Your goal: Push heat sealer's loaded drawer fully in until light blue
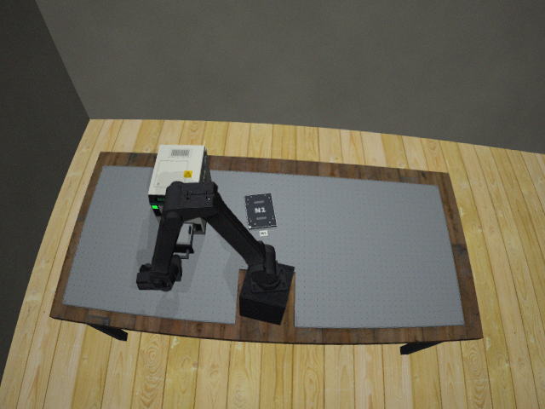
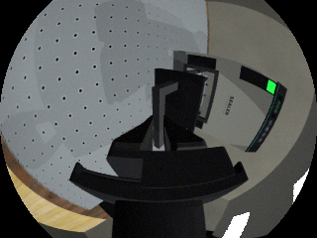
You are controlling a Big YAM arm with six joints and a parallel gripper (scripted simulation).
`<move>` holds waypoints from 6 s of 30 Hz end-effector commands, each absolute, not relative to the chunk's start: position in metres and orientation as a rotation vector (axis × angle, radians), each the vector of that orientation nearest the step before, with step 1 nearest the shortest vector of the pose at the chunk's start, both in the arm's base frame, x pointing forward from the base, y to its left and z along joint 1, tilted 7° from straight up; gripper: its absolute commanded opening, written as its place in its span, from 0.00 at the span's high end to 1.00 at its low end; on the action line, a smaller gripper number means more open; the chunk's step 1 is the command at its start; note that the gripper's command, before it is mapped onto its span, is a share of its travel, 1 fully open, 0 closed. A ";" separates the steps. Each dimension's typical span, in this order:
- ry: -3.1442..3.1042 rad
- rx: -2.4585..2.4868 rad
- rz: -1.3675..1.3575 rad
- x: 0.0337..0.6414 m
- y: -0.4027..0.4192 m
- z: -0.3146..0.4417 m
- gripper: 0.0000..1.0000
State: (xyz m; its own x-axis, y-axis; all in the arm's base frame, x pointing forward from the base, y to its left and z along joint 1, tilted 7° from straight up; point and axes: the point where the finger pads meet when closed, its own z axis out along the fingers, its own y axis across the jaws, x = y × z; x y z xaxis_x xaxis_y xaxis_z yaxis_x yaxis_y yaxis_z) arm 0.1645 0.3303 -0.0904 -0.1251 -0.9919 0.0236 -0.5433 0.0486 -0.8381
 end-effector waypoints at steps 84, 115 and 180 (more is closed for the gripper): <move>1.750 -1.545 -0.957 0.212 0.322 -0.087 1.00; 1.748 -1.549 -0.963 0.247 0.316 -0.085 1.00; 1.748 -1.547 -0.961 0.254 0.315 -0.084 1.00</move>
State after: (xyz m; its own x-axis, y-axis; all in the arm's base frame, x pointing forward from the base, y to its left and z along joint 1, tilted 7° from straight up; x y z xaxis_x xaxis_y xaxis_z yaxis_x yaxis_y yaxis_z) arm 0.2480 0.3197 -0.0808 -0.1269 -0.9916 0.0266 -0.5417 0.0468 -0.8393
